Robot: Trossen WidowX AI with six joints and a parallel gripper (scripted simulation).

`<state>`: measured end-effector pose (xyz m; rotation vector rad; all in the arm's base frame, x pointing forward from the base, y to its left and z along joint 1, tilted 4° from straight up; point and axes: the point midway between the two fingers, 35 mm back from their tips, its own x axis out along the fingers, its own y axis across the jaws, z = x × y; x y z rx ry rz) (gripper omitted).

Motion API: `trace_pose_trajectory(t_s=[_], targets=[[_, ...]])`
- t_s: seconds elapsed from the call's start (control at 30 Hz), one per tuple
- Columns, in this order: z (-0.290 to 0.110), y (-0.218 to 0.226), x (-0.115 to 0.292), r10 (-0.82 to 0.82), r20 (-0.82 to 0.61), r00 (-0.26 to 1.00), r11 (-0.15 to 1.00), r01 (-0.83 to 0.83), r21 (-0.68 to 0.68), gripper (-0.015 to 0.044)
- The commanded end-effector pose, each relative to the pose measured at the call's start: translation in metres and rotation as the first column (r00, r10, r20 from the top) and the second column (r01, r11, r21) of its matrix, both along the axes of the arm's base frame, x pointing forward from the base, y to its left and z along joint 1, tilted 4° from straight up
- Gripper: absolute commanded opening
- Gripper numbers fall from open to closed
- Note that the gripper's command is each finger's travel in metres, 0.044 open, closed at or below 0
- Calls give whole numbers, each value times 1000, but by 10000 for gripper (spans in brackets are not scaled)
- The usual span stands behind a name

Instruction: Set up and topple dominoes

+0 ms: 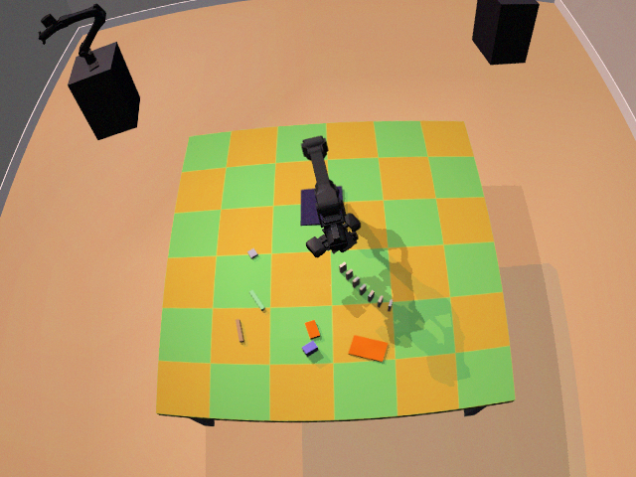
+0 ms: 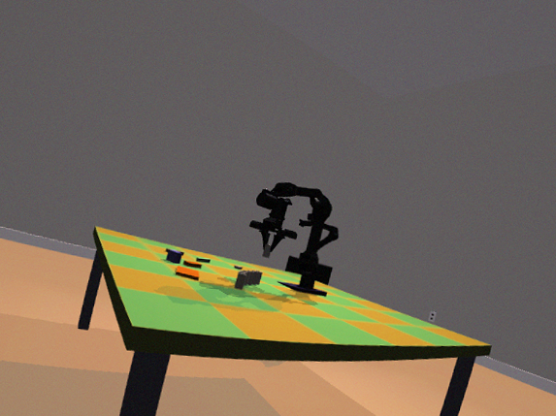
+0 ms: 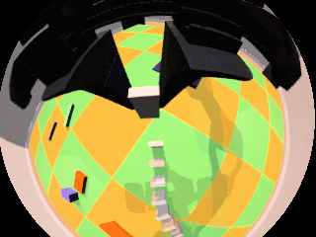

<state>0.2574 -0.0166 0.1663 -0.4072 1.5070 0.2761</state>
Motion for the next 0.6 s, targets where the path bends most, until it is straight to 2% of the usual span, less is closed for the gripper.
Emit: trace_pose_trajectory(t_s=[0.0,0.57], targets=[[-20,-2,1,7,-10,1000,1000,-7,-3,107],[-90,-7,-1,7,-11,1000,1000,-7,-4,107]])
